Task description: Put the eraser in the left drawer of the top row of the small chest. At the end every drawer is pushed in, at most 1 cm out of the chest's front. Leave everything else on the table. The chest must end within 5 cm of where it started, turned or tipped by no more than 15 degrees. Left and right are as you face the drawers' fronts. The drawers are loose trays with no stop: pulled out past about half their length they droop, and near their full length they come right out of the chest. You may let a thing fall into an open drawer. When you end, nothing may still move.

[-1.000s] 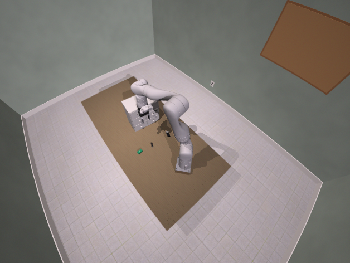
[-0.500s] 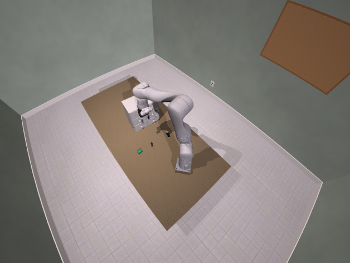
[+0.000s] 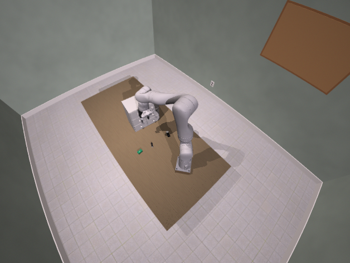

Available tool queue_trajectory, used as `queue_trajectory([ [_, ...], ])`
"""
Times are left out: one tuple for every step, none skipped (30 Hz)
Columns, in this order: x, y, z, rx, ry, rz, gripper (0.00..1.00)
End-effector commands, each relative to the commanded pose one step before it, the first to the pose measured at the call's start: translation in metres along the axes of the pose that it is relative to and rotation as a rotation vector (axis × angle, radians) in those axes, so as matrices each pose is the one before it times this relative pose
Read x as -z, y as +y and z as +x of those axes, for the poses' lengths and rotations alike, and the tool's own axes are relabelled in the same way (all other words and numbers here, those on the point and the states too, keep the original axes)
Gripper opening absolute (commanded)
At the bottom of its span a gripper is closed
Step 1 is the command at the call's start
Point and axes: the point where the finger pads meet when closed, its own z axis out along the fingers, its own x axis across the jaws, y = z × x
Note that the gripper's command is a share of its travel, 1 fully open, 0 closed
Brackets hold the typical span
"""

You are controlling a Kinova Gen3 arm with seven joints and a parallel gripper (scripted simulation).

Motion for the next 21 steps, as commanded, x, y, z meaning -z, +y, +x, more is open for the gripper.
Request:
queue_trajectory([
  [-0.00066,-0.00244,0.00200,0.00446,0.00821,-0.01791,1.00],
  [-0.00115,0.00036,0.00001,0.00002,0.00004,-0.00867,1.00],
  [0.00000,0.00000,0.00000,0.00000,0.00000,0.00000,1.00],
  [0.00000,0.00000,0.00000,0.00000,0.00000,0.00000,1.00],
  [-0.00114,0.00034,0.00007,0.00013,0.00025,-0.00876,1.00],
  [-0.00113,0.00032,0.00013,0.00024,0.00047,-0.00885,1.00],
  [-0.00127,0.00037,-0.00014,-0.00026,-0.00052,-0.00901,1.00],
  [-0.00127,0.00035,-0.00009,-0.00017,-0.00033,-0.00910,1.00],
  [-0.00125,0.00033,-0.00002,-0.00003,-0.00006,-0.00919,1.00],
  [-0.00123,0.00031,0.00006,0.00010,0.00022,-0.00926,1.00],
  [-0.00121,0.00028,0.00014,0.00024,0.00051,-0.00933,1.00],
  [-0.00132,0.00032,-0.00008,-0.00014,-0.00029,-0.00952,1.00],
  [-0.00137,0.00033,-0.00014,-0.00022,-0.00049,-0.00965,1.00],
  [-0.00134,0.00029,-0.00004,-0.00006,-0.00013,-0.00970,1.00],
  [-0.00131,0.00026,0.00007,0.00010,0.00024,-0.00974,1.00],
  [-0.00128,0.00022,0.00018,0.00026,0.00063,-0.00977,1.00],
  [-0.00135,0.00027,-0.00010,-0.00015,-0.00035,-0.00963,1.00],
  [-0.00137,0.00028,-0.00017,-0.00024,-0.00060,-0.00958,1.00],
  [-0.00134,0.00023,-0.00005,-0.00007,-0.00017,-0.00959,1.00],
  [0.00000,0.00000,0.00000,0.00000,0.00000,0.00000,1.00],
  [0.00000,0.00000,0.00000,0.00000,0.00000,0.00000,1.00],
])
